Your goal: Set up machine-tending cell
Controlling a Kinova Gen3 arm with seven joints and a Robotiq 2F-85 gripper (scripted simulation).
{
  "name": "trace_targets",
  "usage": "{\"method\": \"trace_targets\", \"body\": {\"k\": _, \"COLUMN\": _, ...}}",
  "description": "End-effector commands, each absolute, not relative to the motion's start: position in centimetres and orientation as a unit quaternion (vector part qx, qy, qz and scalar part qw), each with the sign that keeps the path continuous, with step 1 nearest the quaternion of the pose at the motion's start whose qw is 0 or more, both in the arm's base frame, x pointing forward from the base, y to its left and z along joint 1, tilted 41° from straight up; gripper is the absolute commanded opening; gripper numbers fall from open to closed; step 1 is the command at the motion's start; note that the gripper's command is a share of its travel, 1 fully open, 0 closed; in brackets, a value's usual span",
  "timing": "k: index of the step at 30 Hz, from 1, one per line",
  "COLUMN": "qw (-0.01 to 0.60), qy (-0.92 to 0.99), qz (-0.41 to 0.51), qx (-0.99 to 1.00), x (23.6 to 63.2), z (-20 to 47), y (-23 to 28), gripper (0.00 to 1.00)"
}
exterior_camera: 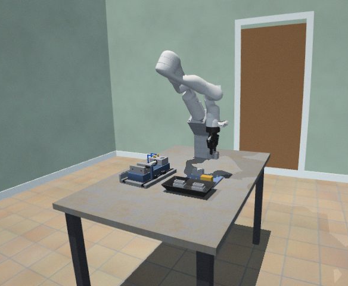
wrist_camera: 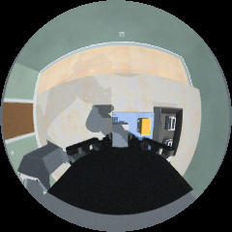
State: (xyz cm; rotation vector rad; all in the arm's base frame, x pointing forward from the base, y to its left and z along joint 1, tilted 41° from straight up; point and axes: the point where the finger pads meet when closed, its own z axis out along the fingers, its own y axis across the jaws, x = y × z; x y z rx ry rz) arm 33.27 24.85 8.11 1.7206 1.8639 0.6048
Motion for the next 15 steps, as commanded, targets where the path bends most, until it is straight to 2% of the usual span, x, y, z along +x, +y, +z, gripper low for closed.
{"method": "trace_targets", "body": {"k": 1, "qw": 0.264, "qy": 0.689, "qz": 0.230, "qx": 0.635, "x": 33.16, "z": 8.88, "y": 25.17, "gripper": 0.00}}
{"method": "trace_targets", "body": {"k": 15, "qw": 0.264, "qy": 0.689, "qz": 0.231, "qx": 0.635, "x": 33.27, "z": 9.20, "y": 24.81, "gripper": 0.00}}
